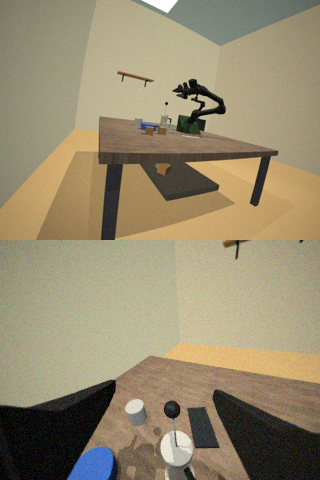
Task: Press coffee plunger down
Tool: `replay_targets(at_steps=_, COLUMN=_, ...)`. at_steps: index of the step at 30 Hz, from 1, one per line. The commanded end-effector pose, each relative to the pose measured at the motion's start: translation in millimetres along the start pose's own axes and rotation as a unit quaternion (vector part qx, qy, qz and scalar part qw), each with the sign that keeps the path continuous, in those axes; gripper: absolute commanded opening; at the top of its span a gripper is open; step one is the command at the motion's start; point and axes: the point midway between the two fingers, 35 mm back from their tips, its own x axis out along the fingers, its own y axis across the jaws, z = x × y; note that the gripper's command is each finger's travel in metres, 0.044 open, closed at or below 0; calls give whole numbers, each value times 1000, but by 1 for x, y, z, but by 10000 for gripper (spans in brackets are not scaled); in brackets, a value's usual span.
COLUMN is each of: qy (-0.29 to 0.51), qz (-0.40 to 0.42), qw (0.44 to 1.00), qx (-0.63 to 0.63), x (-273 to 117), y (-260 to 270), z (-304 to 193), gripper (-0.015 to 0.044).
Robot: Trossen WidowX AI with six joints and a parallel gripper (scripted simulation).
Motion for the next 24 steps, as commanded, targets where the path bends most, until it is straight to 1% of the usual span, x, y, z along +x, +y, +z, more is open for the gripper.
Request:
replay_targets(at_steps=1, qy=236, qz=123, qw=945, qx=-190, x=52, y=-34, z=-13, gripper=440)
replay_targets(at_steps=3, qy=256, qz=176, qw=934, qx=-179, x=56, y=-39, z=-10, gripper=440)
replay_targets(at_steps=5, qy=257, qz=233, qw=921, qx=-176, x=60, y=-40, z=-4, gripper=440)
replay_targets(at_steps=10, qy=217, qz=334, qw=892, qx=-214, x=63, y=-44, z=10, gripper=440)
replay_targets(at_steps=12, qy=203, qz=348, qw=884, qx=-238, x=63, y=-44, z=12, gripper=440)
replay_targets(at_steps=15, qy=201, qz=350, qw=883, qx=-241, x=64, y=-46, z=8, gripper=440)
replay_targets(at_steps=24, qy=201, qz=350, qw=883, qx=-241, x=73, y=-59, z=-45, gripper=440)
